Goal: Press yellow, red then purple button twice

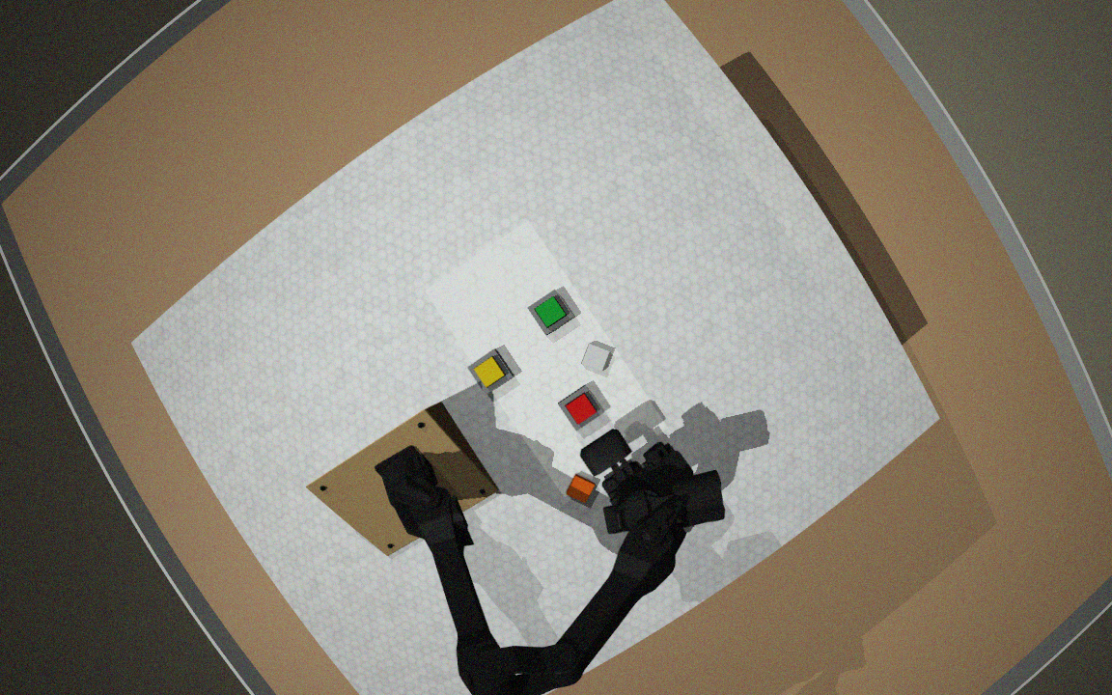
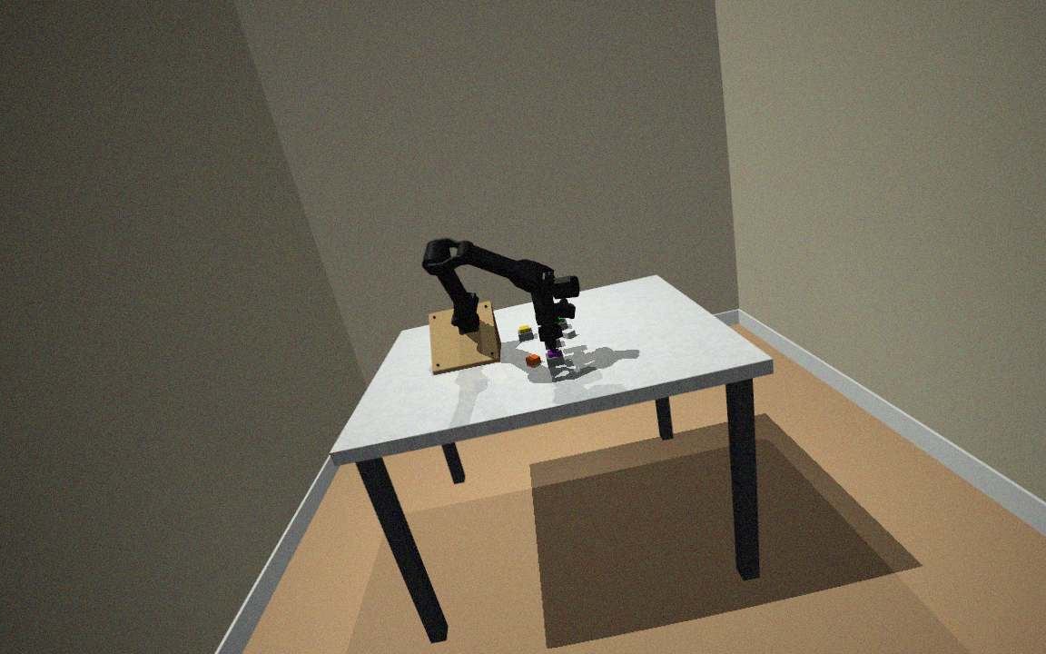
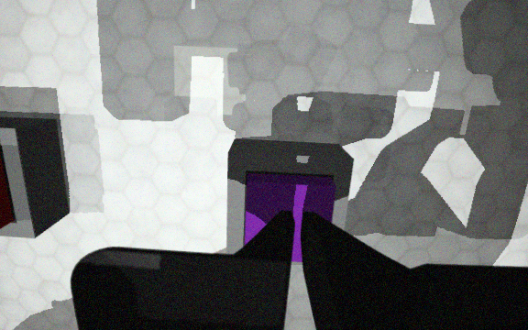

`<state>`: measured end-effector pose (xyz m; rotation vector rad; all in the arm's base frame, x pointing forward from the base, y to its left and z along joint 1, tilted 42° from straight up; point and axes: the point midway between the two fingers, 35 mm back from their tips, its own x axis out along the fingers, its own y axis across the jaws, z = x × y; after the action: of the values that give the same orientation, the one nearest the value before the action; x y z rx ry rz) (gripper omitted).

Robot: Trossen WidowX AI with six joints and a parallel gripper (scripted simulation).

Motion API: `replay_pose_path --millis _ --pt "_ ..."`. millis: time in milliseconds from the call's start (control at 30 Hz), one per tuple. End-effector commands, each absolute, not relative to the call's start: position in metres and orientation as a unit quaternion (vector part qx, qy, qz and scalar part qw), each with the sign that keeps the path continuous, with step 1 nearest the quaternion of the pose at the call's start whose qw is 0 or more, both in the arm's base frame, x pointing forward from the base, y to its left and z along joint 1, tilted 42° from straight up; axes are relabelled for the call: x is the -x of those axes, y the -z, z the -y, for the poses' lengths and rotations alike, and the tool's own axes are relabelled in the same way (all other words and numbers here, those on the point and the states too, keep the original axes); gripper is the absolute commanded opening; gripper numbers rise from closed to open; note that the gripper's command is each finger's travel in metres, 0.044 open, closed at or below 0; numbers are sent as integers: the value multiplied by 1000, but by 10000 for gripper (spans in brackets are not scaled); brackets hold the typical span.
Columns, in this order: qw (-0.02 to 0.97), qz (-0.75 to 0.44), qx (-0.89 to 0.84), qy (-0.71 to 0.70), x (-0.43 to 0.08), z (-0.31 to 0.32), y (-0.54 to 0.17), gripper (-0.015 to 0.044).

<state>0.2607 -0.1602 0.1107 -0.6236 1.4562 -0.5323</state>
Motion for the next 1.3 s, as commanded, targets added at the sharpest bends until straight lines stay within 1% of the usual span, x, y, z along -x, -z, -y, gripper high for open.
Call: replay_pose_path --millis 0,600,767,1267 --pt "669 -649 277 232 -260 162 -105 20" --pt "669 -649 277 232 -260 162 -105 20" --pt "670 -649 276 232 -259 139 -130 20" --pt "670 -649 276 232 -260 149 -120 20"
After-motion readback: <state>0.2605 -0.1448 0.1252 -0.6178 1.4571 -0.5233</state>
